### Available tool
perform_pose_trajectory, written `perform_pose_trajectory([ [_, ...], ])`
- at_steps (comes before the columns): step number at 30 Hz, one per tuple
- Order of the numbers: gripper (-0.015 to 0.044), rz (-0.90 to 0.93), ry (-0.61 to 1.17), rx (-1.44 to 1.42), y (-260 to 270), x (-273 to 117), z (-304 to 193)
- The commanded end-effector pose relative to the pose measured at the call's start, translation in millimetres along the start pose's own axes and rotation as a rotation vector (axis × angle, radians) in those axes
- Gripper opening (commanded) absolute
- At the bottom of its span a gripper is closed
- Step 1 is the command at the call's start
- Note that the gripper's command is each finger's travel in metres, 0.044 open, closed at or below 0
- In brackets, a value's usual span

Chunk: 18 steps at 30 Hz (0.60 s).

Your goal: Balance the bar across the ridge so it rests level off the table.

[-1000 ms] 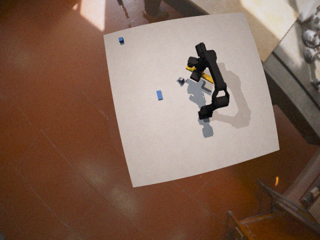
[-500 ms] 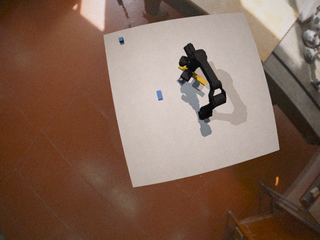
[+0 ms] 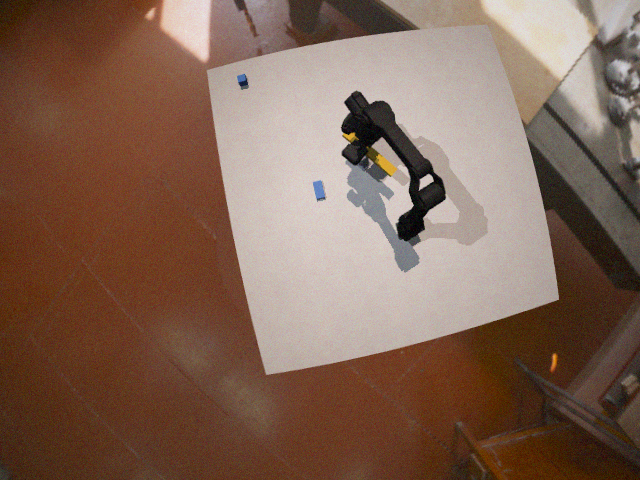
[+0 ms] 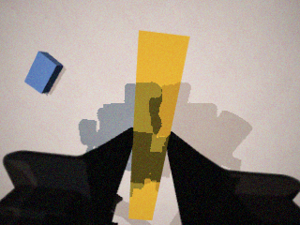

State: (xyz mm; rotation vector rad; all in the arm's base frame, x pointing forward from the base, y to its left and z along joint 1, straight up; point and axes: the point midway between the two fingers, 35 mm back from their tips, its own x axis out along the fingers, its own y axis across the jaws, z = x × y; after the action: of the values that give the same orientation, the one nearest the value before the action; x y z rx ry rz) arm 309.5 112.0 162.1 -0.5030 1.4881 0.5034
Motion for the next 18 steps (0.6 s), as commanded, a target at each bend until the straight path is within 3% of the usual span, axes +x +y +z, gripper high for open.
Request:
perform_pose_trajectory([
  [1,0.0000,0.000,-0.005,0.027,8.2,-1.5,6.8],
  [18,0.0000,0.000,-0.005,0.027,8.5,21.8,8.6],
])
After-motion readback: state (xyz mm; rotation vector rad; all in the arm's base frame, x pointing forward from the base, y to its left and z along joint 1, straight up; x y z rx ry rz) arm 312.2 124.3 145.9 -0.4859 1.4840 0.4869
